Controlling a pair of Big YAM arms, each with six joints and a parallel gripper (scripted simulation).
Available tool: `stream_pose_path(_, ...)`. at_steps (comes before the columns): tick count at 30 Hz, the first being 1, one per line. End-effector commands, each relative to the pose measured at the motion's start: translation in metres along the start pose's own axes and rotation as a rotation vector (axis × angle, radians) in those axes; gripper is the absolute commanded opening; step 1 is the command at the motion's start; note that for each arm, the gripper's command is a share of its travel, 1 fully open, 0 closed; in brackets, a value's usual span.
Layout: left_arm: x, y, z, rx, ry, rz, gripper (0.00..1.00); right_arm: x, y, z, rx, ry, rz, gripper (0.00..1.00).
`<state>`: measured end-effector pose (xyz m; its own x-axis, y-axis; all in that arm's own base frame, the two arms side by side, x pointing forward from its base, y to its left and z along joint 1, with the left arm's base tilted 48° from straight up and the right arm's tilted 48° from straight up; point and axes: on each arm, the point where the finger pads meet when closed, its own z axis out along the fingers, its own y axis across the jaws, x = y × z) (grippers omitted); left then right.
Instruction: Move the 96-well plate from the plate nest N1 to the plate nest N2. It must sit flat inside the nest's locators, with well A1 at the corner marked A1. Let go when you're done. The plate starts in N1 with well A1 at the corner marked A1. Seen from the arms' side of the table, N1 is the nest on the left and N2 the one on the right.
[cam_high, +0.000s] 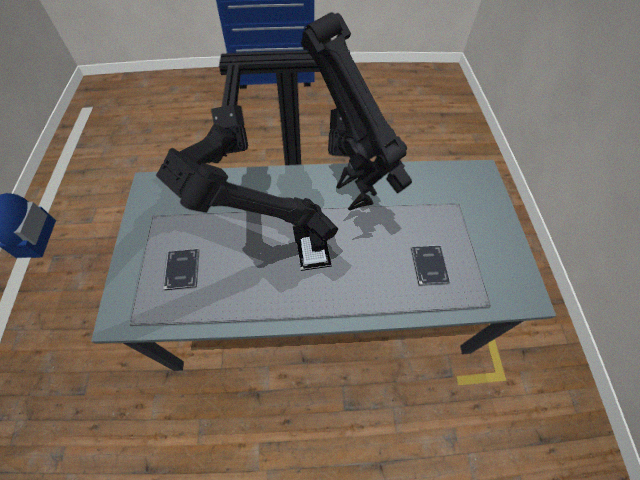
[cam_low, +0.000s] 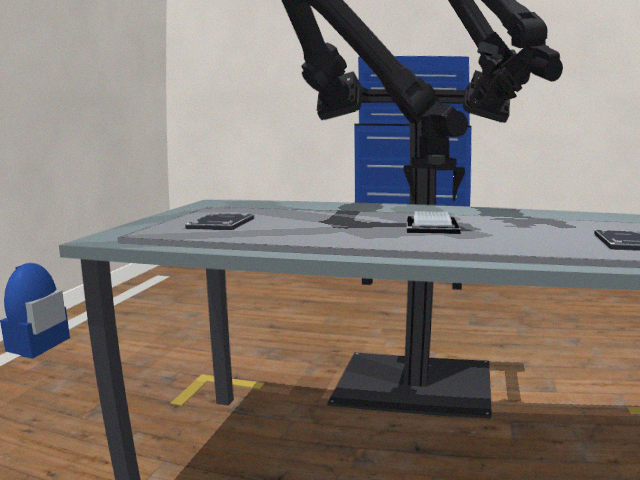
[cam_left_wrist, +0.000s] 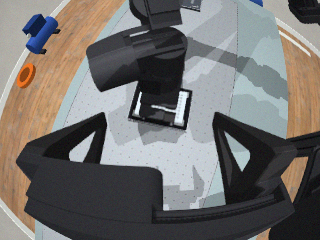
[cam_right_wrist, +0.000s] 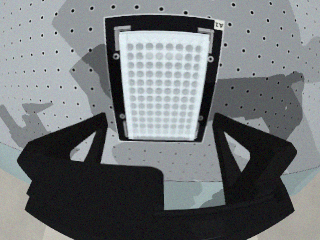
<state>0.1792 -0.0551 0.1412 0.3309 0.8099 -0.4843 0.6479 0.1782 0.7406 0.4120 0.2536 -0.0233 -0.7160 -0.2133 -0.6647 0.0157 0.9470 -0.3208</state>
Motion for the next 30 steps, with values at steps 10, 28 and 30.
stream_pose_path(10, -0.002, 0.002, -0.002, 0.005, -0.007, 0.007, 1.0, -0.008, -0.006, 0.023, 0.007, -0.003, 0.019, 1.0)
stream_pose_path(28, -0.003, 0.003, -0.002, 0.006, -0.009, 0.019, 1.0, -0.009, -0.008, 0.047, 0.008, -0.003, 0.018, 1.0)
stream_pose_path(30, -0.003, 0.003, -0.002, 0.006, -0.009, 0.019, 1.0, -0.008, -0.008, 0.049, 0.009, -0.001, 0.017, 0.98)
